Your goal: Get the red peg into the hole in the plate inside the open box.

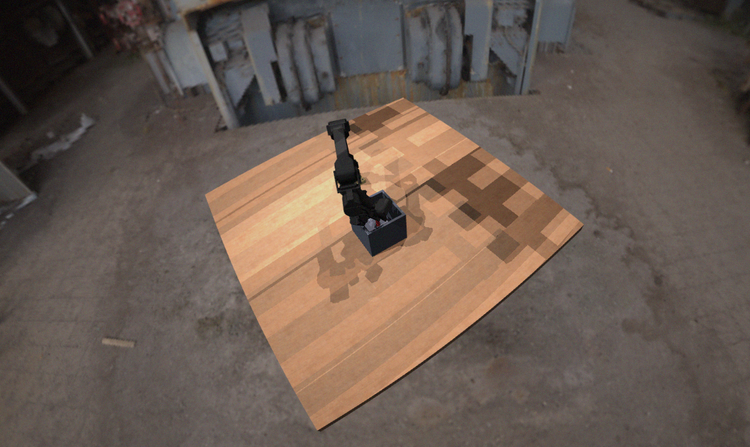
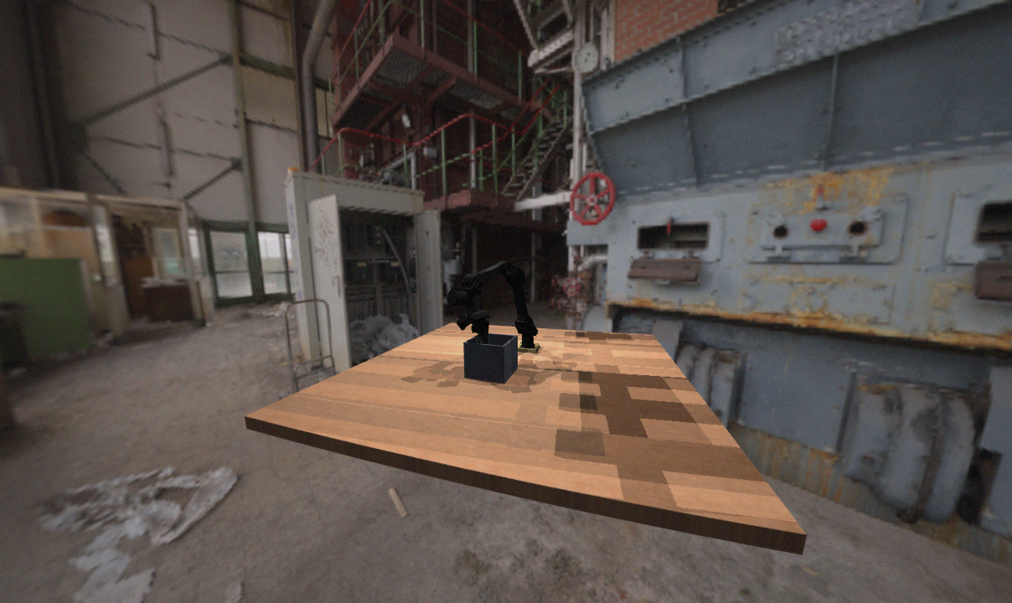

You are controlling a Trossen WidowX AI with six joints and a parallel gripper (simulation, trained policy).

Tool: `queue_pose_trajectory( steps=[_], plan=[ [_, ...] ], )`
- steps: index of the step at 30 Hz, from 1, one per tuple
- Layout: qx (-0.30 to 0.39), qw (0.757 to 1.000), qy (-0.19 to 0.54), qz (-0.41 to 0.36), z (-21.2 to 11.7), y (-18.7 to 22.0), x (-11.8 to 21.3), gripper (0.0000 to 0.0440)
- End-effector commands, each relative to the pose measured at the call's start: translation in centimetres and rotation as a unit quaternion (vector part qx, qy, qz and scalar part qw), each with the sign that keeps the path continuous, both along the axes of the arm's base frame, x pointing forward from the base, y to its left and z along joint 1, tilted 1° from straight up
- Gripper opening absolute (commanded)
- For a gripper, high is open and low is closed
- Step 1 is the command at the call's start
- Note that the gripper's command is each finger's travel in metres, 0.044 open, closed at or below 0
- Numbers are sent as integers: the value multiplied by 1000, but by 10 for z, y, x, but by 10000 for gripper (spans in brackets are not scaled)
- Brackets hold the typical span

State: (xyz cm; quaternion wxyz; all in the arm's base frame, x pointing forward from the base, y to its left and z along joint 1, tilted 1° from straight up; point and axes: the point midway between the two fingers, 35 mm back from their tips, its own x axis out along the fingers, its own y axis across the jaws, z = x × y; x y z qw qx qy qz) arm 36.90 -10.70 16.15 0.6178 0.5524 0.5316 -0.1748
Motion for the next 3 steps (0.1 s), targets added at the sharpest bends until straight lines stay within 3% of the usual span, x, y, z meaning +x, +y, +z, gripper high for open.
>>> queue_pose_trajectory(
  steps=[1, 3],
  plan=[
    [5, 1000, -11, 7, 1, -3, 4, 146],
    [6, 1000, -18, 12, 2, -4, 6, 146]
  ],
)
